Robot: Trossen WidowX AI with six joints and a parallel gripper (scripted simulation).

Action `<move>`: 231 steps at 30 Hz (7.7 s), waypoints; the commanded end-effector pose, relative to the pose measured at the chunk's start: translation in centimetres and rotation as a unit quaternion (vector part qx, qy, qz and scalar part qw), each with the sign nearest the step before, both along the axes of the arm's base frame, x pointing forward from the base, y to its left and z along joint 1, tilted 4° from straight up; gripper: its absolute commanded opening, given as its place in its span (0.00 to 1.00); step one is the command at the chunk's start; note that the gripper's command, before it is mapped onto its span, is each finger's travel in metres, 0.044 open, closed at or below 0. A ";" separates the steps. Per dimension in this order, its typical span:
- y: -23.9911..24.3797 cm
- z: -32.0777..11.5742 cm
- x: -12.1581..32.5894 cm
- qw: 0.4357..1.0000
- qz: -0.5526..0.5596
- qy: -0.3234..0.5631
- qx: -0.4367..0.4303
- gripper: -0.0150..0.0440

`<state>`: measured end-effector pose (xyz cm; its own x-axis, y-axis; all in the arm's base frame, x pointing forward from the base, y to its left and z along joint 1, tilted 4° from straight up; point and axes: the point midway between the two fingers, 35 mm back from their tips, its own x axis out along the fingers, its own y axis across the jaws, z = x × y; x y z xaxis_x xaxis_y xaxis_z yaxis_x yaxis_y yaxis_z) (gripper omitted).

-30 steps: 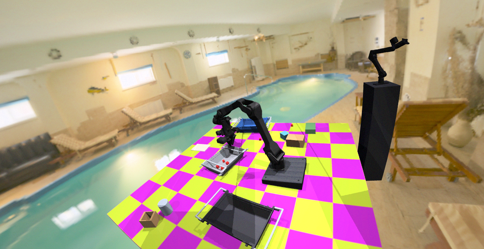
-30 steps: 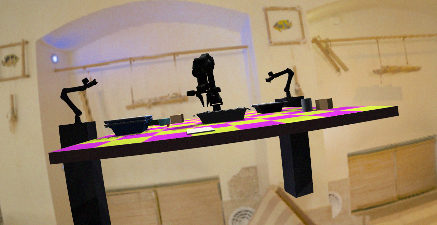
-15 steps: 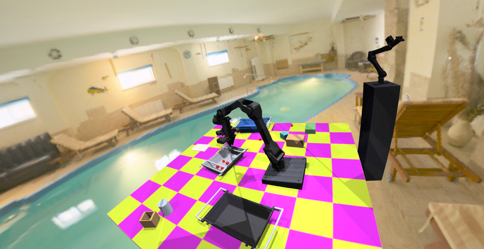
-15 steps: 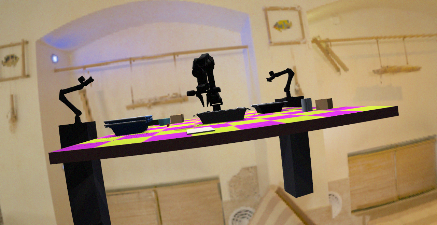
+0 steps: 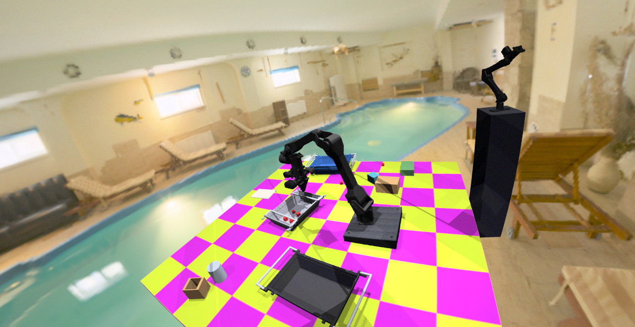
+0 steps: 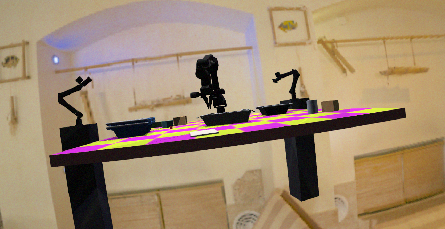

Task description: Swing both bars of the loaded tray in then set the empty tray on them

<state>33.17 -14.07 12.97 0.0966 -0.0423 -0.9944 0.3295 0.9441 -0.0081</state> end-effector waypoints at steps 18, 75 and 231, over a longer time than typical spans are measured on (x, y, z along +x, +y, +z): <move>0.0 0.0 0.0 1.000 0.000 0.000 0.000 0.25; 1.4 5.8 -0.3 0.999 0.033 0.006 0.000 1.00; 41.7 -1.5 -21.9 -0.037 0.995 0.025 -0.087 0.25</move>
<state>10.90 26.42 9.84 0.0623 -0.0433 -0.9971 -0.2500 -0.9679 0.0264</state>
